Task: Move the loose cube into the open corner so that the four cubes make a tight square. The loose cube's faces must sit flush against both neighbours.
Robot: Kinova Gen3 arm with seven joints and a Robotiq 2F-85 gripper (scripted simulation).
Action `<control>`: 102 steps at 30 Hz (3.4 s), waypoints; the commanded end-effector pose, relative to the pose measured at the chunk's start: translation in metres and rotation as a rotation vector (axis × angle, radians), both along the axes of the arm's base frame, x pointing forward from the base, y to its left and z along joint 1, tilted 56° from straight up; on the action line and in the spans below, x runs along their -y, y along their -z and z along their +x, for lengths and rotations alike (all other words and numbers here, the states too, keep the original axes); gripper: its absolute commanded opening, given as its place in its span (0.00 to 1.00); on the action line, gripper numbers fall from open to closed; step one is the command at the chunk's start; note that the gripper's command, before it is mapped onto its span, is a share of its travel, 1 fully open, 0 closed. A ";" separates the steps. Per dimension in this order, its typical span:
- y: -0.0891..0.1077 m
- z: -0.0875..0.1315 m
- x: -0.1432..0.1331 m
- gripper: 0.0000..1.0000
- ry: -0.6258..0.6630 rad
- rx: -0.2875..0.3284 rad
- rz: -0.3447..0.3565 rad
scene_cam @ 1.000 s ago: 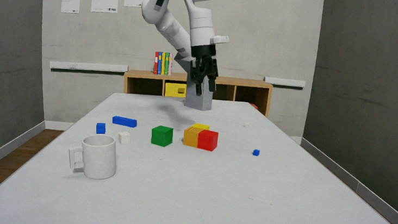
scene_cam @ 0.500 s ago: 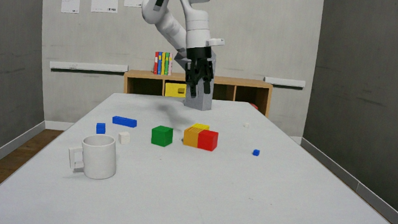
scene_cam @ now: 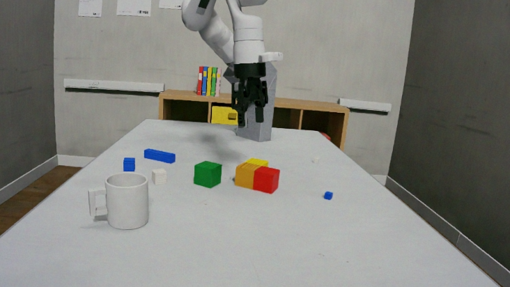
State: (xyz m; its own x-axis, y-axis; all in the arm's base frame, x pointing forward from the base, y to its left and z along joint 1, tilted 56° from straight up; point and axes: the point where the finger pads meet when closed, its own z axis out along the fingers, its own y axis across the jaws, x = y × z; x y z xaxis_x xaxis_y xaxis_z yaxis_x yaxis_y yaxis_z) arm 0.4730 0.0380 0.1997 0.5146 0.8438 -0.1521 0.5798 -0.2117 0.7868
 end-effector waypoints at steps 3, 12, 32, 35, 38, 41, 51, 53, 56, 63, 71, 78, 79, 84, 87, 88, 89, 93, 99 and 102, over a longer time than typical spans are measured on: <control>-0.003 0.001 0.007 1.00 0.002 -0.001 -0.010; -0.005 0.000 0.012 1.00 0.006 -0.002 -0.016; -0.011 -0.002 0.038 1.00 0.028 -0.008 -0.043; -0.011 -0.002 0.038 1.00 0.027 -0.007 -0.043; -0.012 -0.003 0.043 1.00 0.032 -0.009 -0.048; -0.012 -0.002 0.042 1.00 0.030 -0.008 -0.048; -0.015 -0.004 0.055 1.00 0.042 -0.013 -0.061; -0.015 -0.003 0.054 1.00 0.040 -0.011 -0.060; -0.016 -0.005 0.059 1.00 0.045 -0.014 -0.065; -0.018 -0.006 0.066 1.00 0.051 -0.016 -0.072; -0.020 -0.006 0.071 1.00 0.055 -0.017 -0.078; -0.021 -0.007 0.076 1.00 0.059 -0.018 -0.084; -0.021 -0.007 0.076 1.00 0.059 -0.018 -0.084; -0.022 -0.009 0.082 1.00 0.065 -0.021 -0.089; -0.022 -0.009 0.084 1.00 0.067 -0.022 -0.092; -0.023 -0.010 0.086 1.00 0.069 -0.023 -0.094; -0.023 -0.010 0.086 1.00 0.069 -0.023 -0.094; -0.024 -0.011 0.090 1.00 0.072 -0.024 -0.098; -0.024 -0.011 0.091 1.00 0.073 -0.024 -0.099; -0.025 -0.011 0.093 1.00 0.074 -0.025 -0.101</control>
State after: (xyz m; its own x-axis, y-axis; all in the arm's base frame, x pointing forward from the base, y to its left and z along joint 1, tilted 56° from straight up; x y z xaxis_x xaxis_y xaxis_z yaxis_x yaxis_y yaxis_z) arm 0.4626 -0.0507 0.2226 0.5711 0.7851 -0.2399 0.5828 -0.1820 0.7920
